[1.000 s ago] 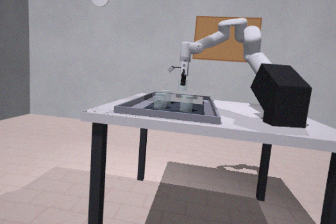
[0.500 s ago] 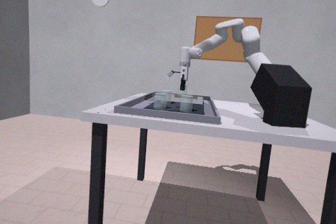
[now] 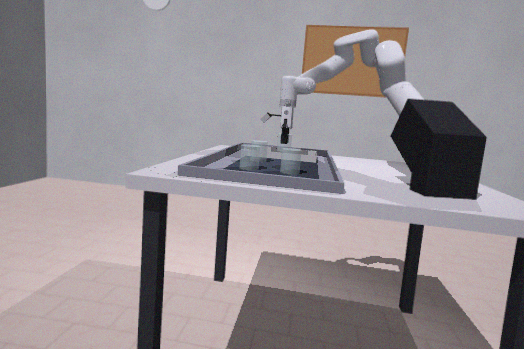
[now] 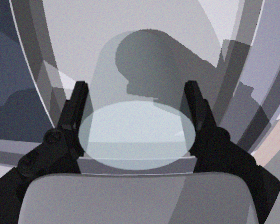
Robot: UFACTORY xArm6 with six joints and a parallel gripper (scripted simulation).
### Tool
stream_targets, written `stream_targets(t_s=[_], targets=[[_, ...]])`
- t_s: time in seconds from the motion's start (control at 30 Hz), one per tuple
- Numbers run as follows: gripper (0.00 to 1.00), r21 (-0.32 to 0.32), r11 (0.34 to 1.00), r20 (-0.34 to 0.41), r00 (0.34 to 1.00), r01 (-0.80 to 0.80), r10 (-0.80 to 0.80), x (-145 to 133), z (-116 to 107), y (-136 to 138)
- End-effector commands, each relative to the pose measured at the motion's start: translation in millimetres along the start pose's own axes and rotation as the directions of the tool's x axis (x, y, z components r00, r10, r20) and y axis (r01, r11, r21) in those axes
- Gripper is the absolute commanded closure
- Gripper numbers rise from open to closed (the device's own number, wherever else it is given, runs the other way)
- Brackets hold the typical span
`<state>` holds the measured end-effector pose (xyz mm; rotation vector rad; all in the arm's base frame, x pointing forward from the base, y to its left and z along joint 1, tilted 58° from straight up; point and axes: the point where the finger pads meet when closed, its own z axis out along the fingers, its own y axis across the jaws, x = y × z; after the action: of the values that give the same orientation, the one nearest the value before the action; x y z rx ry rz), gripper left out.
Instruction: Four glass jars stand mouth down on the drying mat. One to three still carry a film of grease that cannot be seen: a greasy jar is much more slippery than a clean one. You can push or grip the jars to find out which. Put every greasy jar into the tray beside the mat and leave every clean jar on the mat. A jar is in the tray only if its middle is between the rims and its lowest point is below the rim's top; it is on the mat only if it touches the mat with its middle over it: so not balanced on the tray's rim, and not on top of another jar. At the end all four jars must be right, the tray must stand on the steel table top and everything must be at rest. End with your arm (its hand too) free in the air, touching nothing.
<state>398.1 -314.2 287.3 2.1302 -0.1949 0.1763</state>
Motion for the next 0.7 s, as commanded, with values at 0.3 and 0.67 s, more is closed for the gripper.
stream_targets(t_s=[0.3, 0.67], targets=[[1.0, 0.0, 1.0, -0.003, 1.0, -0.001, 0.001, 1.0, 13.0, 0.5], [0.0, 0.0, 1.0, -0.003, 1.0, -0.001, 0.001, 1.1, 18.2, 0.5]])
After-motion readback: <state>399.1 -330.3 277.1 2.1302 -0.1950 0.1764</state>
